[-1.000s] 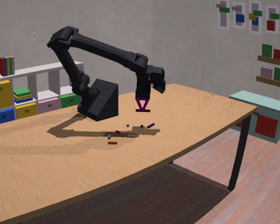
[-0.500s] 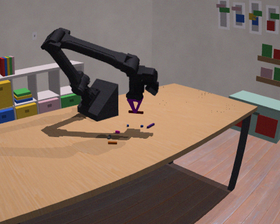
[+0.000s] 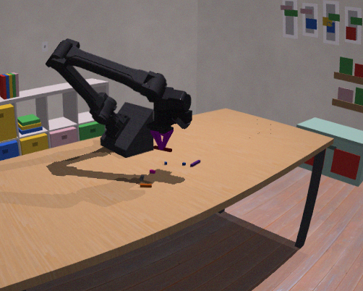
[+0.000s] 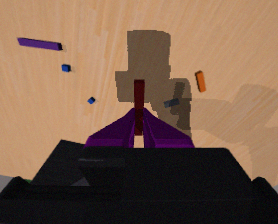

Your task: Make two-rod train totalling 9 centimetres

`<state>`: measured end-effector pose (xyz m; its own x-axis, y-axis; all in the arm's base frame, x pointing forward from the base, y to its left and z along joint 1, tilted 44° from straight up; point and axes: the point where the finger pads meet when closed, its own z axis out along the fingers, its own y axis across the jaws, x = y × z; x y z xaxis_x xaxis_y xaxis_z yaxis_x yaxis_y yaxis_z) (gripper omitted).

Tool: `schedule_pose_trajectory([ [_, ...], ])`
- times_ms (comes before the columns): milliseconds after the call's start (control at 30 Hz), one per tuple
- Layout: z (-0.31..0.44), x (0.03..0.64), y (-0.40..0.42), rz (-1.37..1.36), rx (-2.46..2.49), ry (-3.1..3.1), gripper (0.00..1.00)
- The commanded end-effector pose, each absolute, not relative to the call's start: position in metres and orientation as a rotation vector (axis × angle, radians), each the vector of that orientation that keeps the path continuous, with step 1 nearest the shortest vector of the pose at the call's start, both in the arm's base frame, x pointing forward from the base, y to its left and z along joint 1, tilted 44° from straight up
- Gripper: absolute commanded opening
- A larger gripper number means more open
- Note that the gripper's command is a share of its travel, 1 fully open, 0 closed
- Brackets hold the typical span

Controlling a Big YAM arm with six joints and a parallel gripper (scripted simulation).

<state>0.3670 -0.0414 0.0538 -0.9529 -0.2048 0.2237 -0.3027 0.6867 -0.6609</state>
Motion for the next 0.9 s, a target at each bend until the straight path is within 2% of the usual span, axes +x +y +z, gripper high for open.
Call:
schedule_pose_trajectory([
  [0, 0.062, 0.367, -0.046, 1.133, 0.343, -2.79, 0.04],
  [67, 0.062, 0.385, -0.029, 1.143, 0.385, -2.813, 0.04],
  [867, 0.026, 0.368, -0.07, 1.127, 0.376, -2.774, 0.04],
])
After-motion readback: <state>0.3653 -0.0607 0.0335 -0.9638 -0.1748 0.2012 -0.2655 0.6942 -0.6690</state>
